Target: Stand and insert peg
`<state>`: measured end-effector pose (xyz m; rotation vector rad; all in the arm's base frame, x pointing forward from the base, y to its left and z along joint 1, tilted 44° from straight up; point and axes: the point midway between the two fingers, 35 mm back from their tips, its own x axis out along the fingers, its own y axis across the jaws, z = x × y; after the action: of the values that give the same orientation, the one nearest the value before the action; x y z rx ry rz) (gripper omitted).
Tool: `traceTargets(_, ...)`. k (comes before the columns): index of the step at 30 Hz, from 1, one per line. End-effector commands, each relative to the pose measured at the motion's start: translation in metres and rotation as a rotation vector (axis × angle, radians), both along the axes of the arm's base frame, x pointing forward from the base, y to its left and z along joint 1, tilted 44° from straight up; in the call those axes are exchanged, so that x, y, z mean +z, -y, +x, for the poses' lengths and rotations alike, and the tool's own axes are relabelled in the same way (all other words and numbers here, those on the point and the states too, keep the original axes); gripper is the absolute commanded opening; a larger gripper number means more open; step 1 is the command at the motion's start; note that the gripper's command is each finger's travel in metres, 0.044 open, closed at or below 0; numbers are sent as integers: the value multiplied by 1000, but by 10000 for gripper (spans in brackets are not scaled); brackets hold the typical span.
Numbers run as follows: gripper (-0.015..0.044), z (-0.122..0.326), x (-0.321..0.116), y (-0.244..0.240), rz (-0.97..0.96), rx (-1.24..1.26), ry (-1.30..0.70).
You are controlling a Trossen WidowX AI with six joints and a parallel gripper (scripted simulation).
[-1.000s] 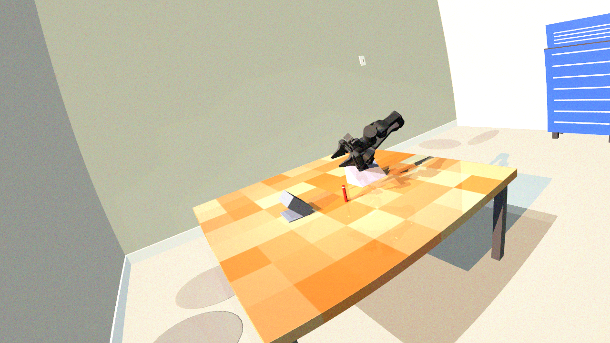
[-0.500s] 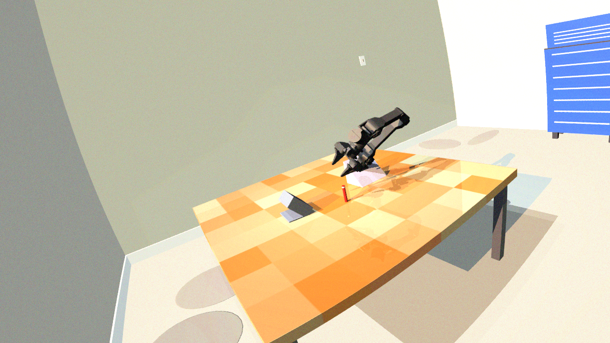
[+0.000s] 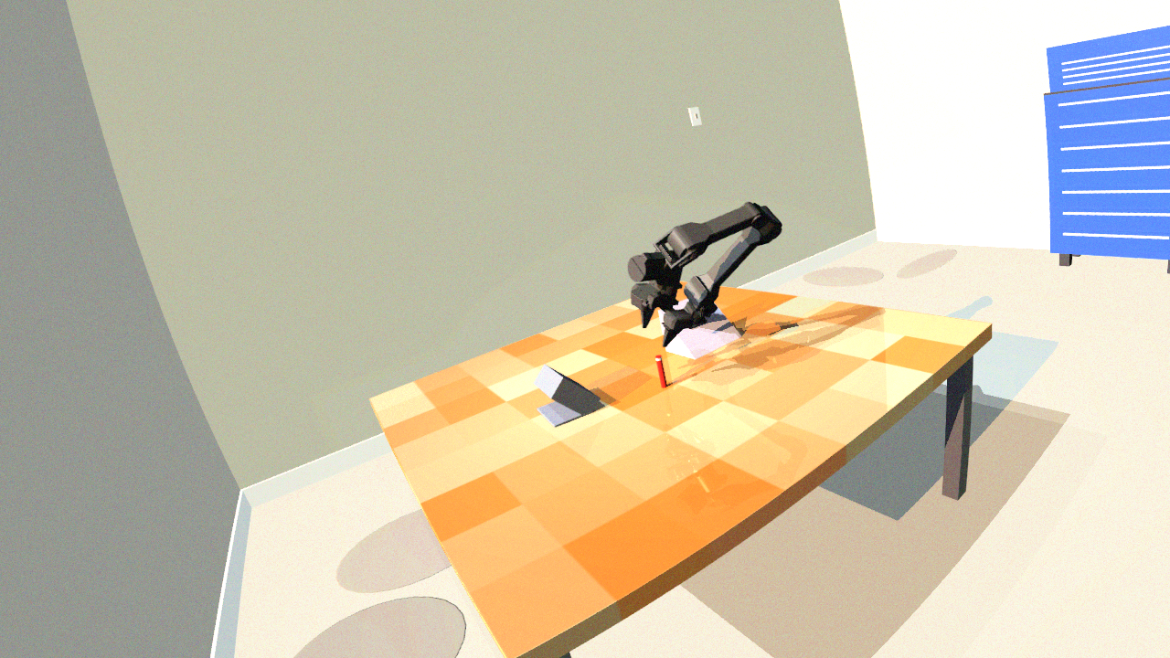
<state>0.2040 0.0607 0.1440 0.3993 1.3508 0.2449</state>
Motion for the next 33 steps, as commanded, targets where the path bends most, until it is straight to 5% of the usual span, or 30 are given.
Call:
traceTargets(1,440,3,1,-3,85,41,-89)
traceTargets(11,440,20,10,-6,341,80,-244)
traceTargets(33,440,20,-6,-22,346,88,-240)
